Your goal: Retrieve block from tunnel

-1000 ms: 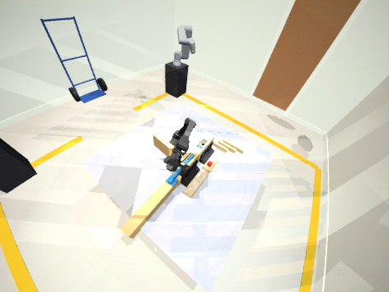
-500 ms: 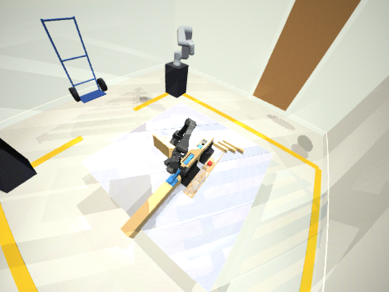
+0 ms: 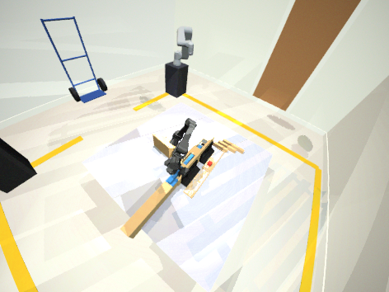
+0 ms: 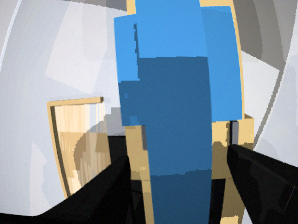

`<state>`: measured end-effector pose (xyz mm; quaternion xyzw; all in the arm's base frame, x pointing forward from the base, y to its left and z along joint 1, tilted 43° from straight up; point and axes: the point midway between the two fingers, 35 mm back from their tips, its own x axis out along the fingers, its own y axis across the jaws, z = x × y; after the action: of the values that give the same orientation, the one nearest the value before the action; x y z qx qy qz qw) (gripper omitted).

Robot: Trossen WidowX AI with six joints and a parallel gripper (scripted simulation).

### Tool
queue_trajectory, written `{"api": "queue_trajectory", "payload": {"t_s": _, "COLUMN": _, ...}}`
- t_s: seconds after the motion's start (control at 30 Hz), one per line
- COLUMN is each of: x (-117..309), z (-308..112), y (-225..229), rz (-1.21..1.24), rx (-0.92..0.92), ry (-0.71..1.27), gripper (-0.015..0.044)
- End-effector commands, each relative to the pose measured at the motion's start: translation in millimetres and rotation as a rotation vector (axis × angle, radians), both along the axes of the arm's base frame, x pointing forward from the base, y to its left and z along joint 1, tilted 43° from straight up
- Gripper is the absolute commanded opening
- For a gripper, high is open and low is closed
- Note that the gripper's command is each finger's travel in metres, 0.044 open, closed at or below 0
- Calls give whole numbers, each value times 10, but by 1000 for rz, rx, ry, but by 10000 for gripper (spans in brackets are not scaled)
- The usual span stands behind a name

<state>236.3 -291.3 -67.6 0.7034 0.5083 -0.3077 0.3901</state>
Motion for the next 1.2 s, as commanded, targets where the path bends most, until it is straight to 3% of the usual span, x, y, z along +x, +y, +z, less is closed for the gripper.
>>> {"api": "queue_trajectory", "payload": {"t_s": 0.0, "x": 0, "z": 2, "y": -1, "rz": 1, "rx": 0, "ry": 0, "gripper": 151}}
{"api": "queue_trajectory", "payload": {"t_s": 0.13, "x": 0, "z": 2, "y": -1, "rz": 1, "rx": 0, "ry": 0, "gripper": 46}}
{"api": "queue_trajectory", "payload": {"t_s": 0.27, "x": 0, "z": 6, "y": 3, "rz": 1, "rx": 0, "ry": 0, "gripper": 0}}
{"api": "queue_trajectory", "payload": {"t_s": 1.07, "x": 14, "z": 355, "y": 529, "rz": -5, "rx": 9, "ry": -2, "gripper": 0}}
{"api": "queue_trajectory", "payload": {"t_s": 1.1, "x": -5, "z": 252, "y": 294, "rz": -9, "rx": -49, "ry": 4, "gripper": 26}}
{"api": "queue_trajectory", "payload": {"t_s": 1.17, "x": -5, "z": 252, "y": 294, "rz": -9, "rx": -49, "ry": 4, "gripper": 79}}
